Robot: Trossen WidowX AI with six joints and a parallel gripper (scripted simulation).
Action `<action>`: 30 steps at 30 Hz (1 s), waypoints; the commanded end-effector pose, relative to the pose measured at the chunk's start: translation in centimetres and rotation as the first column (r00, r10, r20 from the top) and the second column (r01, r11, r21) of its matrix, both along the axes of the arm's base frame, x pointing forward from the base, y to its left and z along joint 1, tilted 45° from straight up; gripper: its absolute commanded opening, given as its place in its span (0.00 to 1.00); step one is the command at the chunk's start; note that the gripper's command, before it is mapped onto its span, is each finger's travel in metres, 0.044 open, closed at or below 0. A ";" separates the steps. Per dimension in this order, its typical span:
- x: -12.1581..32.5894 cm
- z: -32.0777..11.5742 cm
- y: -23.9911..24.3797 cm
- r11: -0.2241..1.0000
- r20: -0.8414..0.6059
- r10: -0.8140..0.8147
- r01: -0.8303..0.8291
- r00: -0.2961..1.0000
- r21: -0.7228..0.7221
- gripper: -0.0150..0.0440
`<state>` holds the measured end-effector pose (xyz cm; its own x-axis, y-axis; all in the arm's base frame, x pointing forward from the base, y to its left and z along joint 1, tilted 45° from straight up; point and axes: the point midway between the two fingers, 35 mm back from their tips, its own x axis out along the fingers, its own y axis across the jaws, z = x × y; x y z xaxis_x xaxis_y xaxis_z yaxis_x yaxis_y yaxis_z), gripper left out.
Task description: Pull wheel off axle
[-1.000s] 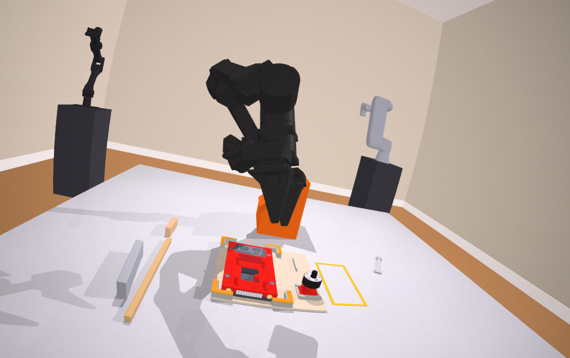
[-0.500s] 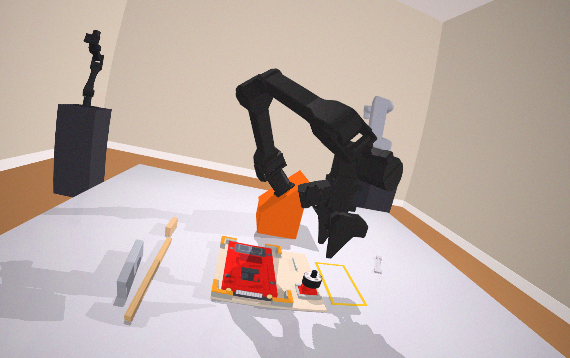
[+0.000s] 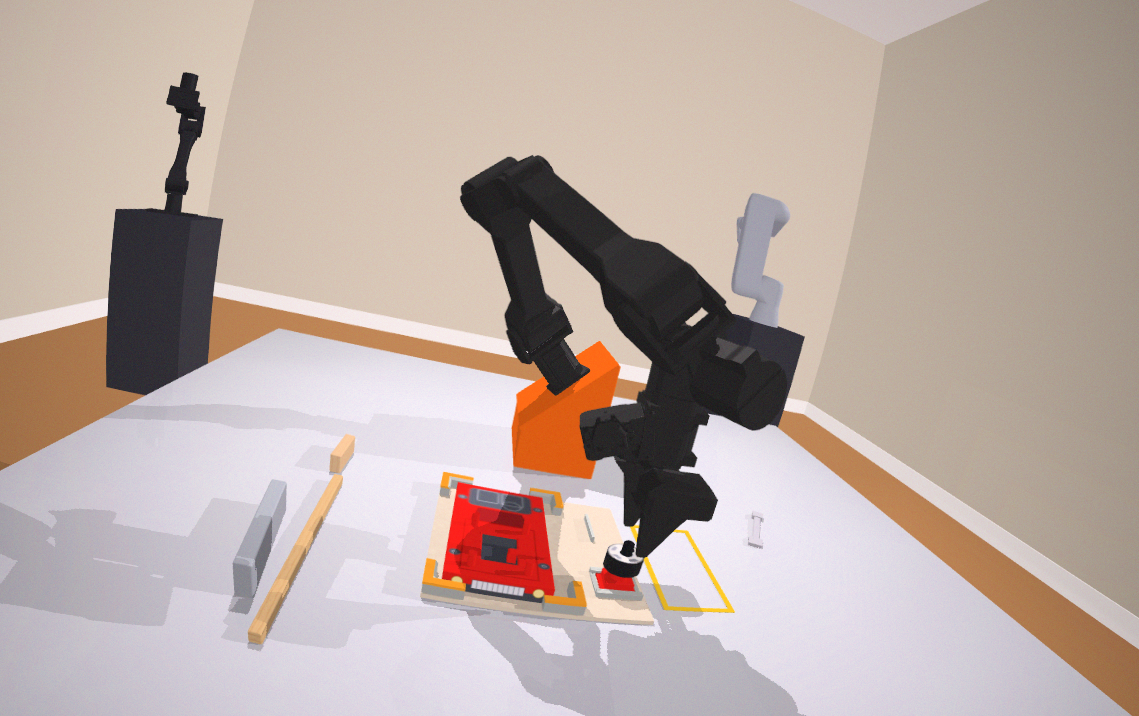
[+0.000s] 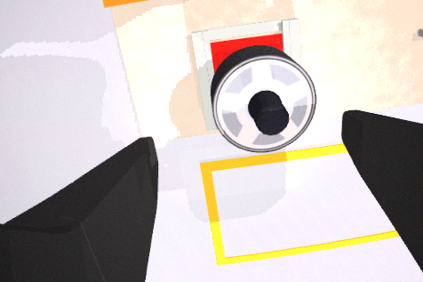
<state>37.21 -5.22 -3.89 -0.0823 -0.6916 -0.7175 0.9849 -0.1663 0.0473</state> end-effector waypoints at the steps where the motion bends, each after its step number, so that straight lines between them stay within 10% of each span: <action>1: -1.0 -2.0 -1.9 1.000 -0.026 -0.006 0.006 1.000 -0.008 0.76; 6: -1.2 -2.3 -2.2 1.000 -0.026 -0.006 0.006 1.000 -0.008 0.76; 24: -1.1 -2.0 -2.0 1.000 -0.022 -0.014 0.014 1.000 -0.005 0.25; 30: -1.1 -1.8 -1.9 1.000 -0.022 -0.013 0.013 1.000 -0.005 0.25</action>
<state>36.14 -7.15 -5.83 -0.1073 -0.6941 -0.7118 0.9843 -0.1751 0.0224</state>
